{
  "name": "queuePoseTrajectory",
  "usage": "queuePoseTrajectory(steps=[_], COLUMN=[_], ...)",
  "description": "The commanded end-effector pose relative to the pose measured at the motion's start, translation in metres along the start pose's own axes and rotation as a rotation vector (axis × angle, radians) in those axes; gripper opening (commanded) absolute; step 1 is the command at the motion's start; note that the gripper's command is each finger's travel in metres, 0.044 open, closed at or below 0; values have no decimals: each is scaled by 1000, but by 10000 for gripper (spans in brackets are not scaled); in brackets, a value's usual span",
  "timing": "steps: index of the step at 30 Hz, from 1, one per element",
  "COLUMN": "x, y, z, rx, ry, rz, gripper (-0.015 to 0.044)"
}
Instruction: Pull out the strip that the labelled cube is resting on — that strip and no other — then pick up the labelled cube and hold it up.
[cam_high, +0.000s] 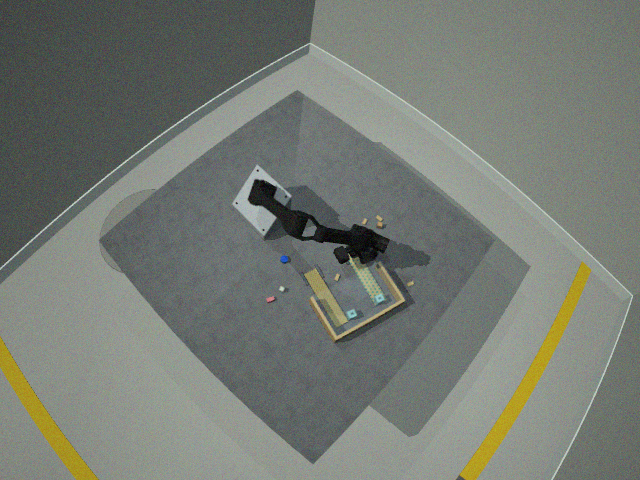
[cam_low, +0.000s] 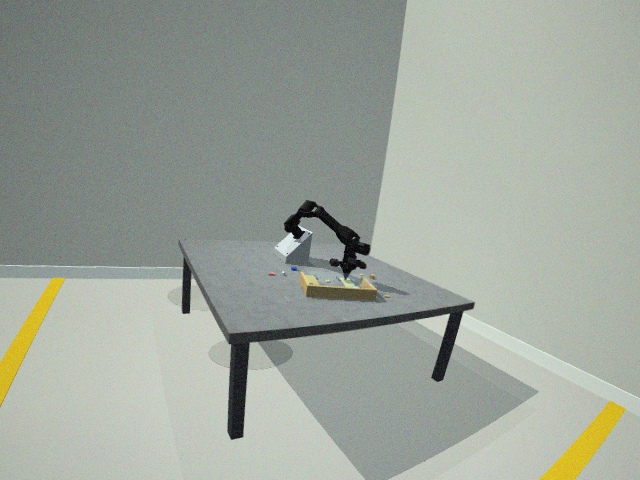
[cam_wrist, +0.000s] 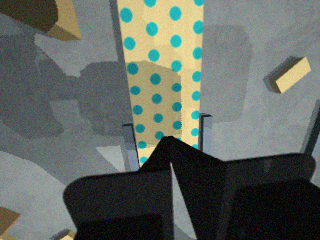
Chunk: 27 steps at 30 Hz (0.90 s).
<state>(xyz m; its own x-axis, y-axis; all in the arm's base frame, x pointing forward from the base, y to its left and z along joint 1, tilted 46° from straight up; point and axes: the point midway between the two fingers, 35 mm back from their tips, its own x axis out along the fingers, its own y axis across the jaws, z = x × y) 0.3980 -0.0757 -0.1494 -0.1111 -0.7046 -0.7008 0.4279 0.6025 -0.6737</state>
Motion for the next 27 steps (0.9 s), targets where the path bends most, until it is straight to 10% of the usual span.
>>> queuePoseTrajectory(steps=[1,27], x=[4,5], y=[-1,-1], z=[-4,-46], rx=[2,1], ry=[2,4], rz=[-2,-2], gripper=[0,0])
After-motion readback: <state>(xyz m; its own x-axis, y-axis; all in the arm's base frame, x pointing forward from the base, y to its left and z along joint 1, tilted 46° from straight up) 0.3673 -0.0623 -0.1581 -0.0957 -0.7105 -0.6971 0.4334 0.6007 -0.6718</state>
